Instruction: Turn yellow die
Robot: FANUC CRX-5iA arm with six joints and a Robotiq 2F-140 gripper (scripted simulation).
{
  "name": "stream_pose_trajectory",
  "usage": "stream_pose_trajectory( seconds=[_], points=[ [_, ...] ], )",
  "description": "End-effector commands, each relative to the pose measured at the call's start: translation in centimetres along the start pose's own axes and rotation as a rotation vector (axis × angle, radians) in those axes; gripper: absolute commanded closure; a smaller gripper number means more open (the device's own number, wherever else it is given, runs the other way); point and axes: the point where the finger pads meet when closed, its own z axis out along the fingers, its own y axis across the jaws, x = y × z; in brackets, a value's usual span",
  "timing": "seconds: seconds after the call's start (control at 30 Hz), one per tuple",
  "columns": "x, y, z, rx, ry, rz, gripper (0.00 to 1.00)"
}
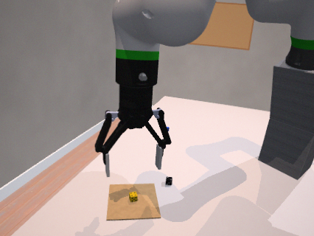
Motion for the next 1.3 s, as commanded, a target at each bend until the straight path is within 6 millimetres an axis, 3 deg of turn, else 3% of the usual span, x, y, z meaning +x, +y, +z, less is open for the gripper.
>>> stream_pose_trajectory(
  seconds=[0.0, 0.47, 0.87, 1.27],
  points=[
    [0.0, 0.0, 0.0, 0.000, 0.001, 0.000, 0.00],
    [0.0, 0.0, -0.5, 0.000, 0.001, 0.000, 0.00],
    [0.0, 0.0, -5.5, 0.000, 0.001, 0.000, 0.00],
    [0.0, 0.0, -8.1, 0.000, 0.001, 0.000, 0.00]
  ],
)
